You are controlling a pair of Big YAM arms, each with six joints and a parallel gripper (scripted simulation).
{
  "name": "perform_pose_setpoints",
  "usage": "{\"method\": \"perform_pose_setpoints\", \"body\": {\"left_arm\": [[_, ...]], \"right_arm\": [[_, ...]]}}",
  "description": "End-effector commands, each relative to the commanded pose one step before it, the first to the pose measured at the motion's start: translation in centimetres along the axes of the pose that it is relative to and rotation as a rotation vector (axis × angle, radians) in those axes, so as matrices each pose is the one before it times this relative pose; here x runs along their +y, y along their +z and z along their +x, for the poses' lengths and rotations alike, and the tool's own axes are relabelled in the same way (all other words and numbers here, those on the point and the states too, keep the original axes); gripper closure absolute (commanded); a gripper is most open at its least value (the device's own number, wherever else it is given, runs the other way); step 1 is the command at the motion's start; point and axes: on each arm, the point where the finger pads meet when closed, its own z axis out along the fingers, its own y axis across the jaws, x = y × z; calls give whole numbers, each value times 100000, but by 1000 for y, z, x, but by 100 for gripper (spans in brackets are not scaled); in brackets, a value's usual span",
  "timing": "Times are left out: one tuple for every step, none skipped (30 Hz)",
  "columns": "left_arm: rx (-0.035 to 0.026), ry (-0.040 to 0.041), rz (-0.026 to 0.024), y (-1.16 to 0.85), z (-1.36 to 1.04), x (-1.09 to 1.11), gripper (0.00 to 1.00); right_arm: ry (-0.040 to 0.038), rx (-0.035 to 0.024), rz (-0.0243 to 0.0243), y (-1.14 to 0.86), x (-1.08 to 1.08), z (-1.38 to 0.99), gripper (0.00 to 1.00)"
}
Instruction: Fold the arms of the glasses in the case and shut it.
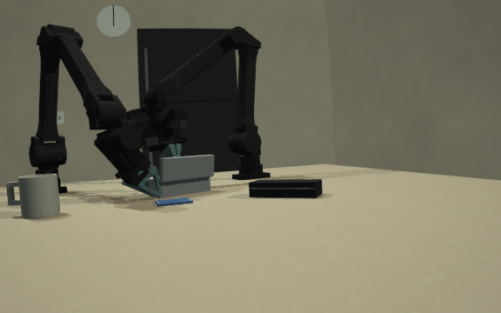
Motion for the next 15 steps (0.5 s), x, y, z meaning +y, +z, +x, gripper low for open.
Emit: {"method": "perform_pose_setpoints", "body": {"left_arm": [[-1324,-485,-3902,1740,-1172,1505,100],[-99,358,-519,161,35,148,100],[-13,2,-52,150,4,68,100],[-111,382,-618,208,96,79,100],[0,0,0,0,0,0,100],[0,0,0,0,0,0,100],[-136,492,-748,64,-43,261,100],[96,-413,573,166,16,-25,100],[-7,58,-9,6,-35,22,100],[-14,80,-47,65,-10,81,100],[-34,-9,-153,112,-54,122,100],[-9,63,-18,63,-10,76,100],[-11,73,-35,68,-7,77,100],[-42,-21,-195,126,-62,136,100],[-10,68,-27,65,-8,77,100]], "right_arm": [[-4627,-691,636,-753,-92,-549,43],[4,0,-3,9,0,8,43],[16,3,-20,0,5,0,43],[24,4,-28,0,7,1,43],[0,0,0,0,0,0,43],[0,0,0,0,0,0,43],[-530,-32,300,63,-431,-130,43],[791,75,-648,22,634,212,43],[74,14,-119,27,63,19,43],[82,14,-110,66,20,53,43],[-138,-6,-58,41,13,-50,43],[-36,0,-38,15,9,-18,43],[5,2,-26,4,7,-4,43],[4,1,-4,0,1,0,43],[8,1,-9,0,3,0,43]]}}
